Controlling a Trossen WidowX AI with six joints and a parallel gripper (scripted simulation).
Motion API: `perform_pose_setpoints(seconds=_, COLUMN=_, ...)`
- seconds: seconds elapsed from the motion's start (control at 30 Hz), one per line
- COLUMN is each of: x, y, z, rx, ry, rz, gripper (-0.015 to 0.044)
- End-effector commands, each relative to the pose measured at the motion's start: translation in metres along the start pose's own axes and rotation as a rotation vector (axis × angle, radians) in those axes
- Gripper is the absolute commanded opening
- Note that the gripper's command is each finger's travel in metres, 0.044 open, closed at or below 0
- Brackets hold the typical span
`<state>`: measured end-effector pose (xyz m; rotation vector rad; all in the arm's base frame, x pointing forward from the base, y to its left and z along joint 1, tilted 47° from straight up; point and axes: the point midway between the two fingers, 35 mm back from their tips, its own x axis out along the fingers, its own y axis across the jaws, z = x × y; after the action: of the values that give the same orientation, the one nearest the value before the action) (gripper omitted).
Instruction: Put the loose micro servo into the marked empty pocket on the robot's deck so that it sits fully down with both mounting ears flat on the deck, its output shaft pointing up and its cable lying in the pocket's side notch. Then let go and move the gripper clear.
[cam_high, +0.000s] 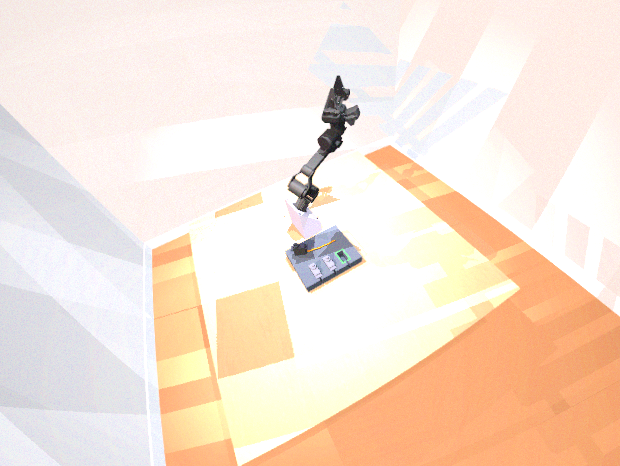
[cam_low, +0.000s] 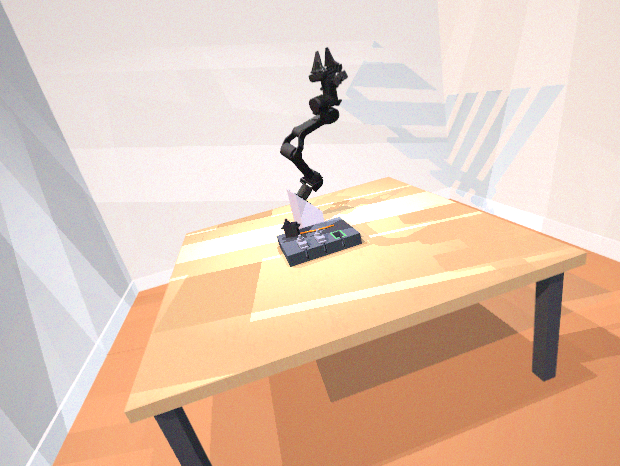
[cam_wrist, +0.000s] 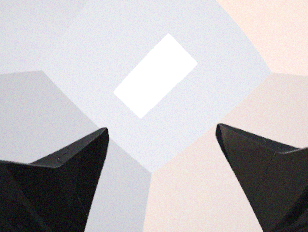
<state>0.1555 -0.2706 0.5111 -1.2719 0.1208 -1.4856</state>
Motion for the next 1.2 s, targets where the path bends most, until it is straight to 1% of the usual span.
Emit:
perform_pose_setpoints(seconds=0.0, x=0.0, y=-0.001, z=0.0, rx=-0.003, ry=0.001, rz=-0.004, gripper=0.0426)
perform_pose_setpoints(seconds=0.03, x=0.0, y=-0.004, z=0.0, rx=-0.003, ry=-0.002, rz=-0.012, gripper=0.044)
perform_pose_setpoints(seconds=0.23, x=-0.002, y=-0.023, z=-0.003, rx=-0.031, ry=-0.002, rz=-0.06, gripper=0.044)
perform_pose_setpoints(seconds=0.5, x=-0.01, y=-0.066, z=-0.009, rx=-0.115, ry=0.002, rz=-0.19, gripper=0.044)
perform_pose_setpoints(seconds=0.67, x=-0.02, y=-0.105, z=-0.014, rx=-0.217, ry=0.031, rz=-0.304, gripper=0.044)
perform_pose_setpoints(seconds=0.87, x=-0.028, y=-0.122, z=-0.012, rx=-0.253, ry=0.025, rz=-0.363, gripper=0.044)
perform_pose_setpoints(seconds=1.07, x=-0.045, y=-0.159, z=-0.009, rx=-0.331, ry=0.033, rz=-0.475, gripper=0.044)
perform_pose_setpoints(seconds=1.17, x=-0.048, y=-0.166, z=-0.01, rx=-0.36, ry=0.038, rz=-0.497, gripper=0.044)
